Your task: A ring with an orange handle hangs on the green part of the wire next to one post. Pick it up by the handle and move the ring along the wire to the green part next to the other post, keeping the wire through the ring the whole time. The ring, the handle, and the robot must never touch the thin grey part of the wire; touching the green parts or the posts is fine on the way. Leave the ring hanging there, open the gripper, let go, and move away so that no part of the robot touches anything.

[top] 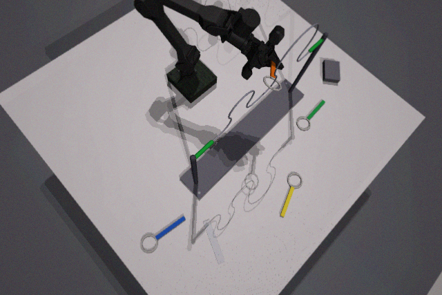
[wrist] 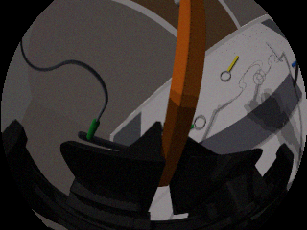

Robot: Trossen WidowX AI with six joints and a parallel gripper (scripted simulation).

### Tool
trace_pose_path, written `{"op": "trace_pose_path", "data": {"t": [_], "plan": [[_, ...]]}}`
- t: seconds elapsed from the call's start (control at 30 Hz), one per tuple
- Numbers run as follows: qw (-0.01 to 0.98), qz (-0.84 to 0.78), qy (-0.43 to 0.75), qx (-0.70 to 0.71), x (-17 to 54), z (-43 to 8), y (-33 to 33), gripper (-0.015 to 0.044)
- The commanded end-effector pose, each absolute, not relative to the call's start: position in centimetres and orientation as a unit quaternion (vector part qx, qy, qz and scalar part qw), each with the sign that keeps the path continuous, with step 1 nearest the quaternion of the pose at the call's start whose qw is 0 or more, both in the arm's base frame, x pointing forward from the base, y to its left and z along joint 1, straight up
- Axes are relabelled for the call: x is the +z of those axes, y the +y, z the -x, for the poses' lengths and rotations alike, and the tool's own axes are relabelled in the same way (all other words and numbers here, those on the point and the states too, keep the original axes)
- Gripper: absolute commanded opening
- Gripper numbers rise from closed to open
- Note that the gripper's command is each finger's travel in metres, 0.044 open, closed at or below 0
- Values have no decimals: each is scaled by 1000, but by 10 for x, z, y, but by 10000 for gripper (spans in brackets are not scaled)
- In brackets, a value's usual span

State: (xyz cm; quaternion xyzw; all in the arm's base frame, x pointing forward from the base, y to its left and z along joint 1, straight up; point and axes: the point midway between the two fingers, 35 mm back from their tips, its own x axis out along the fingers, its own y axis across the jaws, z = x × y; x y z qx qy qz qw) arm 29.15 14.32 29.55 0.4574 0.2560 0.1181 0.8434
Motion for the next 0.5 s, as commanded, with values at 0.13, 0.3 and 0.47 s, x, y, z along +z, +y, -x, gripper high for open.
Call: {"op": "trace_pose_path", "data": {"t": [0.13,0.3,0.47], "plan": [[795,-533,255,140,319,-290,156,-150],[758,-581,251,154,337,-289,161,-150],[719,-628,247,167,356,-288,164,-150]]}}
